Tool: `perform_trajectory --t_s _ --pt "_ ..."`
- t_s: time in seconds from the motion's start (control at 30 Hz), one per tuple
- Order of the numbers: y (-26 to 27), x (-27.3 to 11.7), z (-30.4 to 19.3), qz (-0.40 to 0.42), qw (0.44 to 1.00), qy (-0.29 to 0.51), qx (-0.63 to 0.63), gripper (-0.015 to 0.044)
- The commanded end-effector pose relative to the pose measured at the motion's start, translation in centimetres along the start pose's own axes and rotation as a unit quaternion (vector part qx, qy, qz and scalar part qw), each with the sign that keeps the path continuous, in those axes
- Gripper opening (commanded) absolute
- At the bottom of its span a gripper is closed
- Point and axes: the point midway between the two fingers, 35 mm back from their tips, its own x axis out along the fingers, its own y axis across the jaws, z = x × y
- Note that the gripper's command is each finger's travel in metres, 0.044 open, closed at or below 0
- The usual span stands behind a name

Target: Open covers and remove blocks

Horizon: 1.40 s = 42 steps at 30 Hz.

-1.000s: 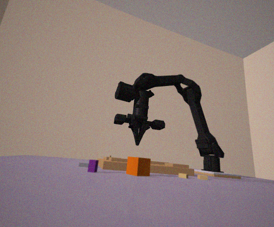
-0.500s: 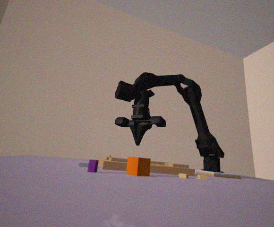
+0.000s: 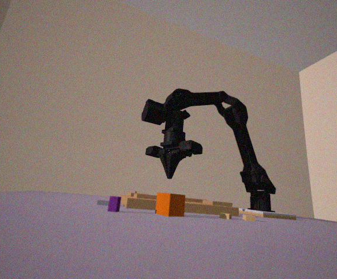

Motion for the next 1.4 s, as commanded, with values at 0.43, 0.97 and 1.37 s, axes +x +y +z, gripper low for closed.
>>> perform_trajectory --t_s 0.43,0.97,1.37 --pt "-0.1 5.0 0.2 0.001 1.000 -0.002 0.006 0.0000" --pt "0.0 6.1 0.2 0.001 1.000 -0.002 0.006 0.0000" --pt "-0.2 6.3 0.3 0.001 1.000 -0.002 0.006 0.0000"
